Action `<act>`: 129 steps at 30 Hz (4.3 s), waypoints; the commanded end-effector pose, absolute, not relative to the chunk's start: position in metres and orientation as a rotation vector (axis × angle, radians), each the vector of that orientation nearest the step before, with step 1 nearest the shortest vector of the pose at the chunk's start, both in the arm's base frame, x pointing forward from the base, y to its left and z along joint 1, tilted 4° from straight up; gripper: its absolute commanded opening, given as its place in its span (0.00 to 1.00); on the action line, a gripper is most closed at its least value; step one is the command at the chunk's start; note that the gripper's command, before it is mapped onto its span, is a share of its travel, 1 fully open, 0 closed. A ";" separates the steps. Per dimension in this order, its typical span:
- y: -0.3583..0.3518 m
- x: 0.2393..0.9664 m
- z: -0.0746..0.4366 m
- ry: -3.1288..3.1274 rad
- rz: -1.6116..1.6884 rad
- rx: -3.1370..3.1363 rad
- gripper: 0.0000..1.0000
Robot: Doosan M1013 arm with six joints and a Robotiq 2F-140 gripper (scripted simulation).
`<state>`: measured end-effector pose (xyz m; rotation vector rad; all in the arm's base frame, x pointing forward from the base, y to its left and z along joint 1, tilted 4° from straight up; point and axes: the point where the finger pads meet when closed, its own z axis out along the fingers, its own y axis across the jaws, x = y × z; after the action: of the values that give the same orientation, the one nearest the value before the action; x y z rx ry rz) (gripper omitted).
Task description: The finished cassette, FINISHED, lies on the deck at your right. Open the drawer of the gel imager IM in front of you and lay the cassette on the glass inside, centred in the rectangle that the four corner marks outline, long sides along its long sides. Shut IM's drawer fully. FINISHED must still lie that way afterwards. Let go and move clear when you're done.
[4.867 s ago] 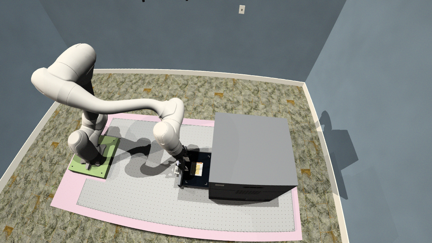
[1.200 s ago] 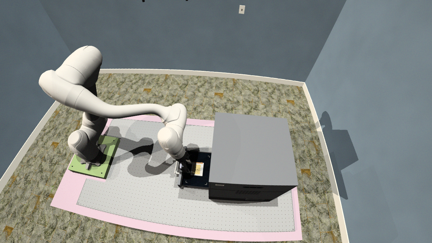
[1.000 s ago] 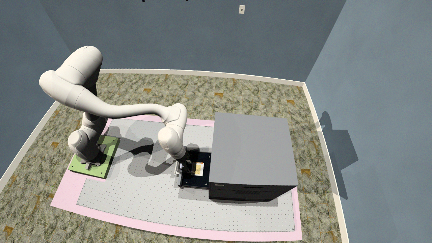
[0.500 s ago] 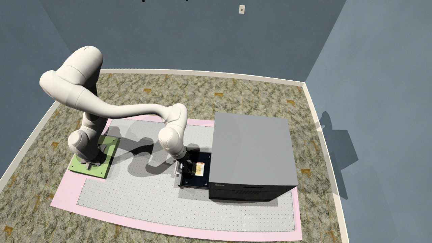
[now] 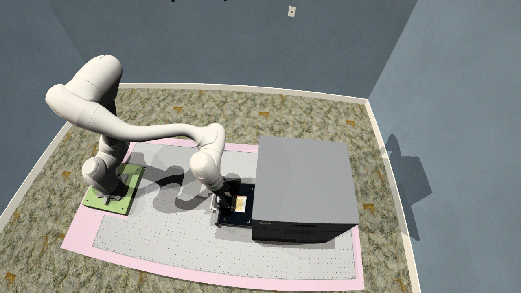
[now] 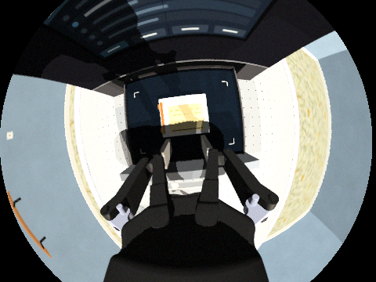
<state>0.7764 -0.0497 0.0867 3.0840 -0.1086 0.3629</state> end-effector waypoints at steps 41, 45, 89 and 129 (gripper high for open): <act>-0.048 0.773 0.137 -0.109 0.363 3.084 0.46; -0.048 0.773 0.143 -0.109 0.363 3.084 0.46; -0.043 0.703 0.153 0.606 0.280 3.023 0.27; -0.041 0.687 0.149 2.097 0.035 2.255 0.27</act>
<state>0.6870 -0.0415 0.1490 2.2660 2.0818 0.0342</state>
